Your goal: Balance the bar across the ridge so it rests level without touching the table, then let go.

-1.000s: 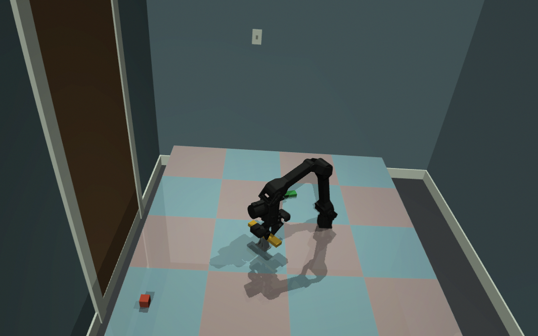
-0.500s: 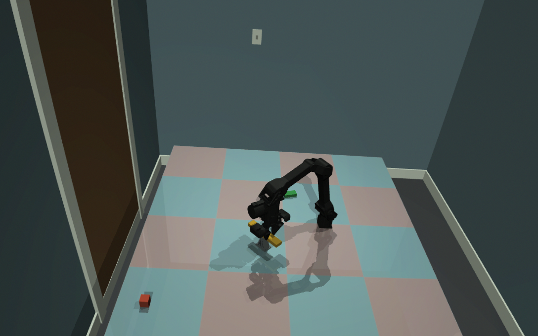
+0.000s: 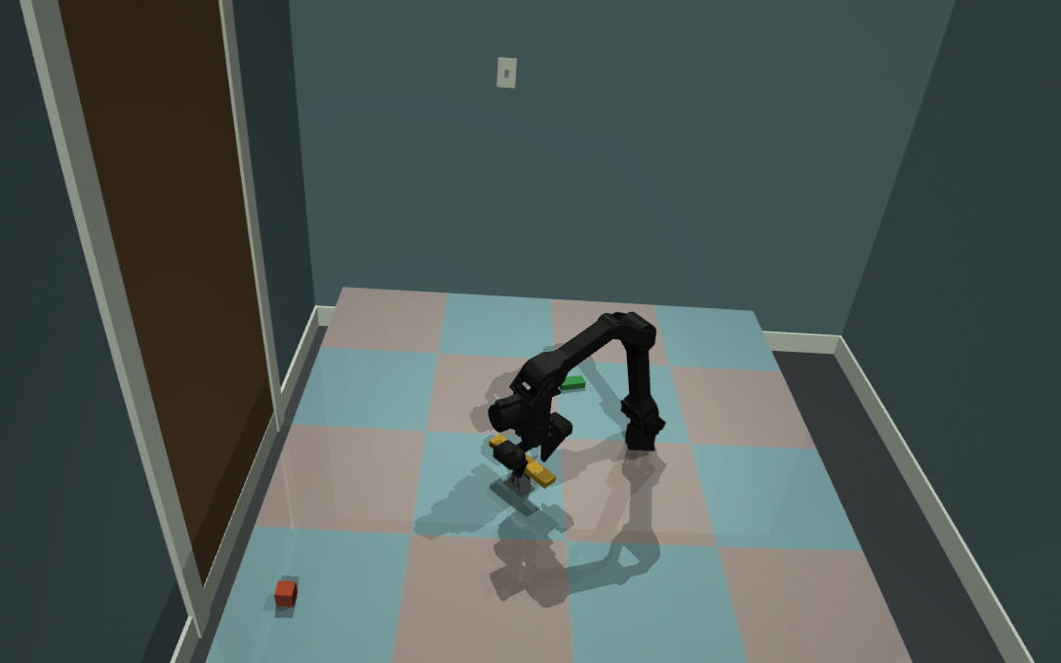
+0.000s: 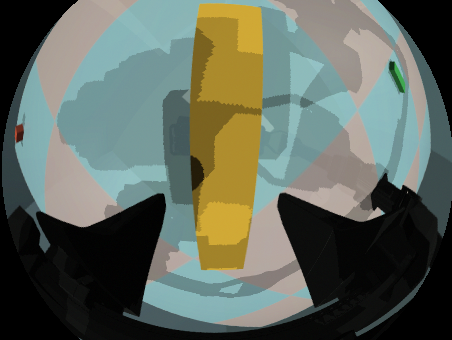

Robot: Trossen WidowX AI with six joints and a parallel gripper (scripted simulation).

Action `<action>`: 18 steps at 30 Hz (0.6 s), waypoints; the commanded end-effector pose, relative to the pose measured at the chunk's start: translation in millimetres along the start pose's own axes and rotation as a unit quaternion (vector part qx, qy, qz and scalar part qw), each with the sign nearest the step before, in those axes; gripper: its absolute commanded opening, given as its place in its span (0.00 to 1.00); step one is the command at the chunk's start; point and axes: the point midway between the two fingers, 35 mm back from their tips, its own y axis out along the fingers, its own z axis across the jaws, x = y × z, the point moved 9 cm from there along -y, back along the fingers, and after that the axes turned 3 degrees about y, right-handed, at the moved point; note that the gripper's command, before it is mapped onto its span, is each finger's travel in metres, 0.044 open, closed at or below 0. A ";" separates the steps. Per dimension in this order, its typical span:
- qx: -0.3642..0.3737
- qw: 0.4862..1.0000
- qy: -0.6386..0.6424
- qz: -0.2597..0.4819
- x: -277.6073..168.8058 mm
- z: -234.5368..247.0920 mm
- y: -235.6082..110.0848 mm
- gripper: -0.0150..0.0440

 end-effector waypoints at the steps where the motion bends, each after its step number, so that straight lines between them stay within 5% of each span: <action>1: 0.000 1.000 0.000 0.000 0.0 0.0 0.0 1.00; 5: 0.001 1.000 0.000 0.000 0.1 1.1 -8.3 1.00; 13: 0.014 1.000 0.000 -0.002 -0.7 -3.3 -97.6 1.00; 18: 0.015 1.000 0.000 -0.002 -0.8 -3.7 -99.6 1.00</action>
